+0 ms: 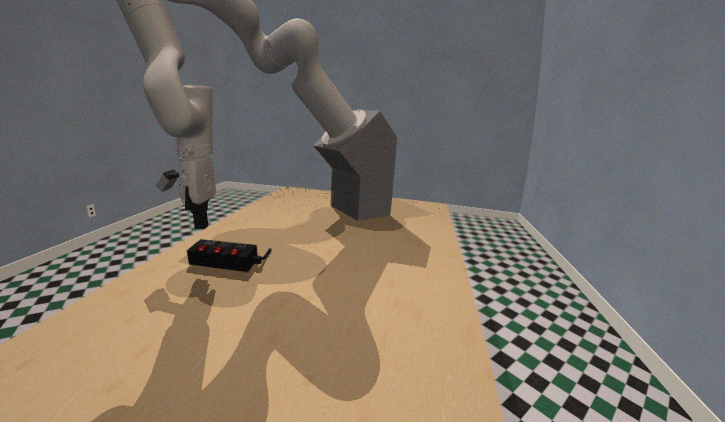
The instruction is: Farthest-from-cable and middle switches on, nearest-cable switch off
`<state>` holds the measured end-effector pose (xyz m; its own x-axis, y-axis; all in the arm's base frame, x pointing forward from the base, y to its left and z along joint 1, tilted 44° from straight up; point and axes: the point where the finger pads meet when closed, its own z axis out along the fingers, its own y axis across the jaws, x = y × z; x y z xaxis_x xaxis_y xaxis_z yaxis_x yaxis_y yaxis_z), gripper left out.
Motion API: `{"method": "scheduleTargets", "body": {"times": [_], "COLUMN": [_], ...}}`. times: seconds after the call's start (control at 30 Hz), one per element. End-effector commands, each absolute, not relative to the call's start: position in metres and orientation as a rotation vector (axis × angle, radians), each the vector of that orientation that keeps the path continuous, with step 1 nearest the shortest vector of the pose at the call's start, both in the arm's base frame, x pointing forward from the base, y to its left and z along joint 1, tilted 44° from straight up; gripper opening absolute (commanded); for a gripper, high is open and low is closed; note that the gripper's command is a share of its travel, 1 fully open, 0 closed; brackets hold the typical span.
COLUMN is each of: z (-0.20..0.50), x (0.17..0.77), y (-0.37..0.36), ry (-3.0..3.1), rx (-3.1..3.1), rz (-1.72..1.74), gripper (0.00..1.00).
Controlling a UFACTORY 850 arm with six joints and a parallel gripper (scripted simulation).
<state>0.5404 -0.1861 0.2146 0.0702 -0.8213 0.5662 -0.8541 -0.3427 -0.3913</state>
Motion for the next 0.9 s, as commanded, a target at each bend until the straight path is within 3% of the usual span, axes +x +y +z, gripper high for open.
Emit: {"method": "scheduleTargets", "body": {"times": [0.0, 0.87], "z": [0.2151, 0.2055], "x": [0.5407, 0.5479], "y": [-0.1860, -0.1922], "ry": [-1.775, -1.774], "rx": [2.265, 2.264], "rz": [1.147, 1.147], "gripper": [0.00, 0.00]}}
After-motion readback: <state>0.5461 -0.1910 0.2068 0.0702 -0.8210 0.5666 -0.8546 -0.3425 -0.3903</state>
